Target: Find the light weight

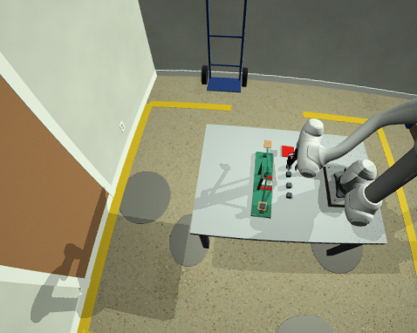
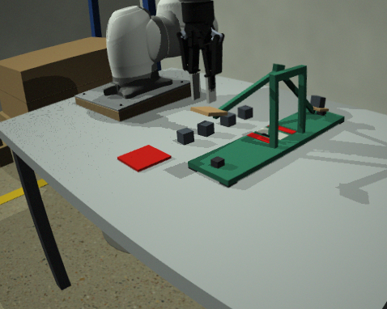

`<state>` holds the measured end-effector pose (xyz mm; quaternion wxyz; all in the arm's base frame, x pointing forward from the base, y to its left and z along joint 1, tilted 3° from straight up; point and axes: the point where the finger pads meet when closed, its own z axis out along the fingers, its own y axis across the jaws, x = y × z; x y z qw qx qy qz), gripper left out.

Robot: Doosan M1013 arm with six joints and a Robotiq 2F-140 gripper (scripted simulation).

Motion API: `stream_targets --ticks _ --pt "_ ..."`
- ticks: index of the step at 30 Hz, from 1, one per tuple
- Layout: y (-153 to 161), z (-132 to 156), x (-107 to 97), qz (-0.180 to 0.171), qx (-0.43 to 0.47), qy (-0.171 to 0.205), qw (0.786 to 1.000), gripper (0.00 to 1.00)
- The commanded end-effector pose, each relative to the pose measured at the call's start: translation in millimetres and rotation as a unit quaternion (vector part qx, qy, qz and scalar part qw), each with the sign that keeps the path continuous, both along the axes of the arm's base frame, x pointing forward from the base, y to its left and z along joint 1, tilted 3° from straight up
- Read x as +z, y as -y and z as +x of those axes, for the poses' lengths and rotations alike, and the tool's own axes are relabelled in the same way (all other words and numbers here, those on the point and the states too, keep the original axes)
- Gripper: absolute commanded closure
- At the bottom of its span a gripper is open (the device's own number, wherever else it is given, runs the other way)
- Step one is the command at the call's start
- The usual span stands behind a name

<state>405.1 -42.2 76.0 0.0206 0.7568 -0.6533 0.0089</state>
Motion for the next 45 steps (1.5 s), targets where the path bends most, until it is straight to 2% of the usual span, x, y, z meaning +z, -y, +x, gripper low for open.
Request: stream_targets --ticks 1,28,45 --pt "0 0 0 0.000 0.000 0.000 1.000 0.65" --pt "0 0 -4 0.000 0.000 0.000 1.000 0.65" --pt "1 0 -24 0.000 0.000 0.000 1.000 0.65"
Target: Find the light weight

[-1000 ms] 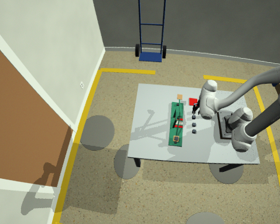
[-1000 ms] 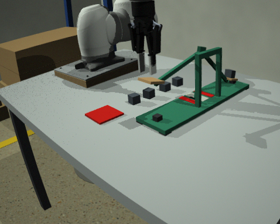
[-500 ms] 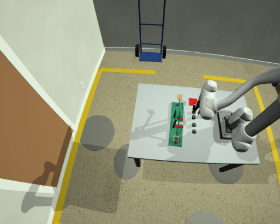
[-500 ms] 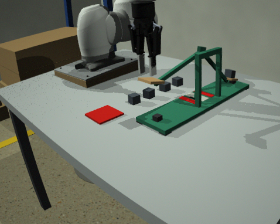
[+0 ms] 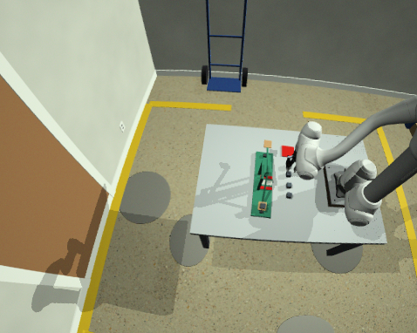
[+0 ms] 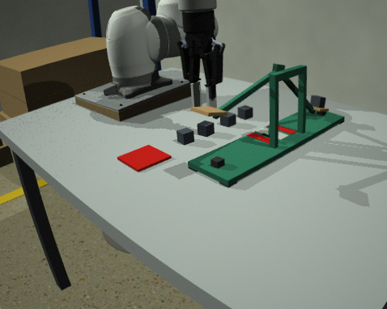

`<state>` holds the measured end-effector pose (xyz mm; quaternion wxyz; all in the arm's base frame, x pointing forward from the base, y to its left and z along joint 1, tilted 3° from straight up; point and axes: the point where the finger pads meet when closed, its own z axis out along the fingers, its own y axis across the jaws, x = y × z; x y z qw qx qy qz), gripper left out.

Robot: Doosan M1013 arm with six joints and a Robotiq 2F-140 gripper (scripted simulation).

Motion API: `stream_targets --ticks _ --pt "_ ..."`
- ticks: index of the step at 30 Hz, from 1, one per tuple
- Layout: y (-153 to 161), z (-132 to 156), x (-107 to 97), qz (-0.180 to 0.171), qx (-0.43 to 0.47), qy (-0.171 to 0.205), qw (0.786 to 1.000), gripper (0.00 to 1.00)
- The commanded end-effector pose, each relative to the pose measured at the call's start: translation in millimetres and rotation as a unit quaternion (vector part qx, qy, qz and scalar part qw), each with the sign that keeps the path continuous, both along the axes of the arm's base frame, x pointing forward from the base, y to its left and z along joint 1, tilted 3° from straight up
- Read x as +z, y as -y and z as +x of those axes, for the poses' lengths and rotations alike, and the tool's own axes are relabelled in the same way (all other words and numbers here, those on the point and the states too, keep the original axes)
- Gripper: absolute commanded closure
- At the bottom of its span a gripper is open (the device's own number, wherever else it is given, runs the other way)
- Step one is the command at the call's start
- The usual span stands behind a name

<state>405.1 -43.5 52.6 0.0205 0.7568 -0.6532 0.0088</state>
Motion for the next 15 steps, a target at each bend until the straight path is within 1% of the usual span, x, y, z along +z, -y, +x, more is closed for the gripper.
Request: stream_targets --ticks 1,15 --pt "0 0 -2 0.000 0.000 0.000 1.000 0.65" --pt "1 0 -22 0.000 0.000 0.000 1.000 0.65"
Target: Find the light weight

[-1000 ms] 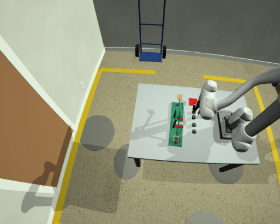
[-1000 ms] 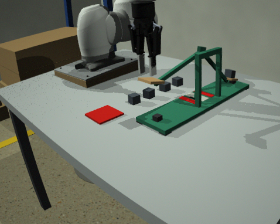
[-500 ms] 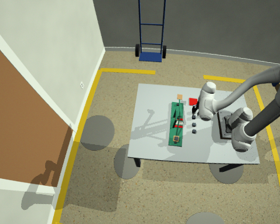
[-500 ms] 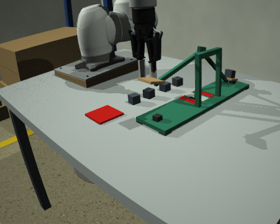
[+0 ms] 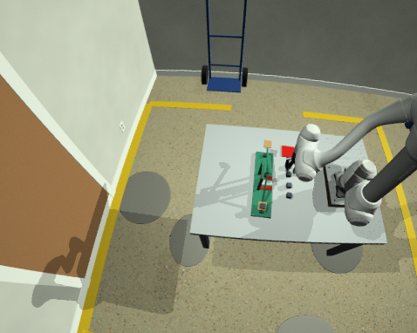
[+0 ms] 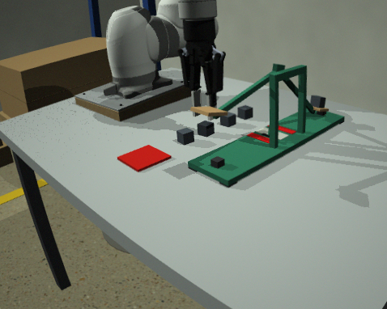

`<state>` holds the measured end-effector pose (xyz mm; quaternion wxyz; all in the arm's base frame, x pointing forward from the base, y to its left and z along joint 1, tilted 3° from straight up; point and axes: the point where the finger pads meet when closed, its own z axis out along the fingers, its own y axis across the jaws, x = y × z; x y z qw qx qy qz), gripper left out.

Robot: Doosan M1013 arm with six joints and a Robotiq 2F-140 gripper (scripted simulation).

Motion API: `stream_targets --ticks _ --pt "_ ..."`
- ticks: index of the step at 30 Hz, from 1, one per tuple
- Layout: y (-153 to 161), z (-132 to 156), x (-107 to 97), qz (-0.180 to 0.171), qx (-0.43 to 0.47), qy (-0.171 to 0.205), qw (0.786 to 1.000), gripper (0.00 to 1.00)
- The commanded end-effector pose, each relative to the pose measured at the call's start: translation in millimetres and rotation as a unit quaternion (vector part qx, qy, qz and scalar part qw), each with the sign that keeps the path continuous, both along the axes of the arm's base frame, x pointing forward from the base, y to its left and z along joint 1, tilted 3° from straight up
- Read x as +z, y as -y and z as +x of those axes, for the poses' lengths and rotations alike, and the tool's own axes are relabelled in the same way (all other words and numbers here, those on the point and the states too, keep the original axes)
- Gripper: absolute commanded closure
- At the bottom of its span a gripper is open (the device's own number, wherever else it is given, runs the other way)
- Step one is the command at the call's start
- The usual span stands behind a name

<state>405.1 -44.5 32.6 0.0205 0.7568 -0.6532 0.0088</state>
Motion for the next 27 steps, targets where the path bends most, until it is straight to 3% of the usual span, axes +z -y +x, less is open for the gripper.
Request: stream_targets --ticks 1,27 --pt "0.0 0.0 -1.6 0.000 0.000 0.000 1.000 0.65" --pt "0.4 0.0 -8.4 0.000 0.000 0.000 1.000 0.65"
